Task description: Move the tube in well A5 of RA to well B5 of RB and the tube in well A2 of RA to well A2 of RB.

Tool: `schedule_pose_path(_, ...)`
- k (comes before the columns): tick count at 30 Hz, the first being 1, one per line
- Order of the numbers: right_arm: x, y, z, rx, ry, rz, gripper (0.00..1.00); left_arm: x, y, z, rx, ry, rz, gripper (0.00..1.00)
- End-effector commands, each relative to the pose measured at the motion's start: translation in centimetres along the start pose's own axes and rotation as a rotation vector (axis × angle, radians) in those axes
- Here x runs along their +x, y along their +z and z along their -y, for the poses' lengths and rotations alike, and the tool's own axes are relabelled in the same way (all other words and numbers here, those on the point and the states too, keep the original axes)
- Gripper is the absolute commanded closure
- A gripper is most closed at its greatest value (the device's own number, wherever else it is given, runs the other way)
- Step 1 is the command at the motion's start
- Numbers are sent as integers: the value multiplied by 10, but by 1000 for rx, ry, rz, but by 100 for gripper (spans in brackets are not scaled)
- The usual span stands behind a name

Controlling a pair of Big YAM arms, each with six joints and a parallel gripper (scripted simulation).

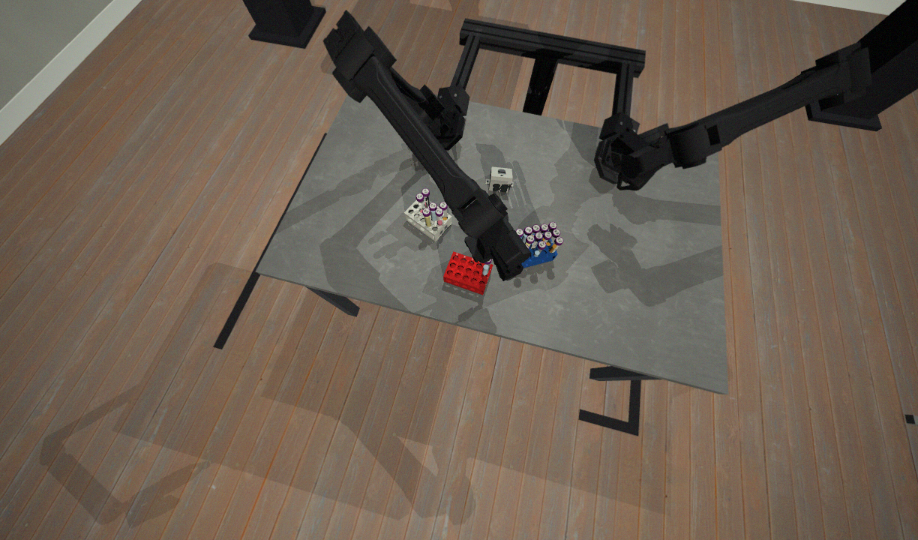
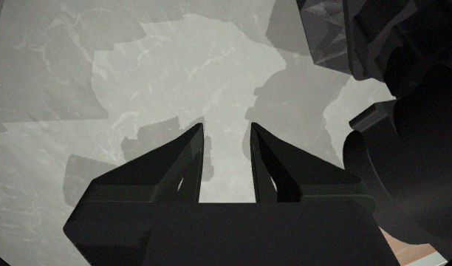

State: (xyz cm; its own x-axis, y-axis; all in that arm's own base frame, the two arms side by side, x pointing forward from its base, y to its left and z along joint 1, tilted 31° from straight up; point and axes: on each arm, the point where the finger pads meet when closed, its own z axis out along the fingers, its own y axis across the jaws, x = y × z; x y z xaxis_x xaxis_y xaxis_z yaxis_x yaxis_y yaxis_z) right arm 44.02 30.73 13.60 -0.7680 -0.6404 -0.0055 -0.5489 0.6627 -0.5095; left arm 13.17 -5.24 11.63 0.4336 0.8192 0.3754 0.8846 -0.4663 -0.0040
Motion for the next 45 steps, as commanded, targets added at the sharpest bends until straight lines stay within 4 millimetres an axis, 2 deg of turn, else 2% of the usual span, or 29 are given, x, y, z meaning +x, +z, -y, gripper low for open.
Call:
schedule_pose_path(1, 1, 16, 2, 4, -5, -21, 100, 1, -10, -8, -24, -9, 9, 70)
schedule_pose_path(38, 2, 23, 0, 5, -11, -27, 100, 1, -10, -8, -24, -9, 9, 70)
schedule_pose_path(45, -8, 15, 5, 3, 2, -6, 100, 1, -10, -8, -24, -9, 9, 70)
